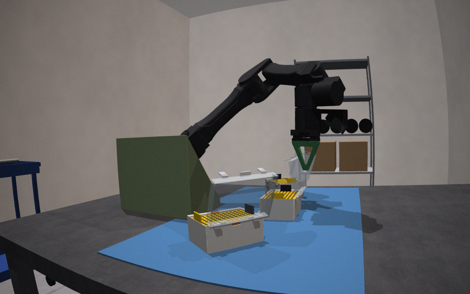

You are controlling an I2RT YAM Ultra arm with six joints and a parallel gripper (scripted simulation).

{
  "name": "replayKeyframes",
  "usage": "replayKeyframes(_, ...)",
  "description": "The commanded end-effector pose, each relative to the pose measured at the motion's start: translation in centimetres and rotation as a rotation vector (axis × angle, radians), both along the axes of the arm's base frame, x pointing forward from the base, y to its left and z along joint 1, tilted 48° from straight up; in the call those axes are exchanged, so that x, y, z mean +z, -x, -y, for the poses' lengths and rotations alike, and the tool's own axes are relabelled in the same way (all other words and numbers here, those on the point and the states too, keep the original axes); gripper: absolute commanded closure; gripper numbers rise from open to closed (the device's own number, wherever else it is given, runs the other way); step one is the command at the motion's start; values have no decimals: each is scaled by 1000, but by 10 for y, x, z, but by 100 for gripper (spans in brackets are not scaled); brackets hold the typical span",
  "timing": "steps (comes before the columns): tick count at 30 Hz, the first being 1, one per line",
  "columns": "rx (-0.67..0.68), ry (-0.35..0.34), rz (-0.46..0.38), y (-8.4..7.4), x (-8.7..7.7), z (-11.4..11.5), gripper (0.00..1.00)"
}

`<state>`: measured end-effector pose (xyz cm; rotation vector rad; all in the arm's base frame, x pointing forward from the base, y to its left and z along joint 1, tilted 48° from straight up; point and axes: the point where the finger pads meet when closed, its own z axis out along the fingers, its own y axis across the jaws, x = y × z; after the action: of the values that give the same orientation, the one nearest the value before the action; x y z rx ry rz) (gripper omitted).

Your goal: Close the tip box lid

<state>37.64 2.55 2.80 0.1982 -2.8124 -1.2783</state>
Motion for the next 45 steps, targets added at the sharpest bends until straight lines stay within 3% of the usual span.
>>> replayKeyframes(1, -28, 9, 42, -2, 8, 14, 100)
replayKeyframes(32, -27, 10, 41, 33, 10, 21, 100)
replayKeyframes(45, -27, 10, 41, 33, 10, 21, 100)
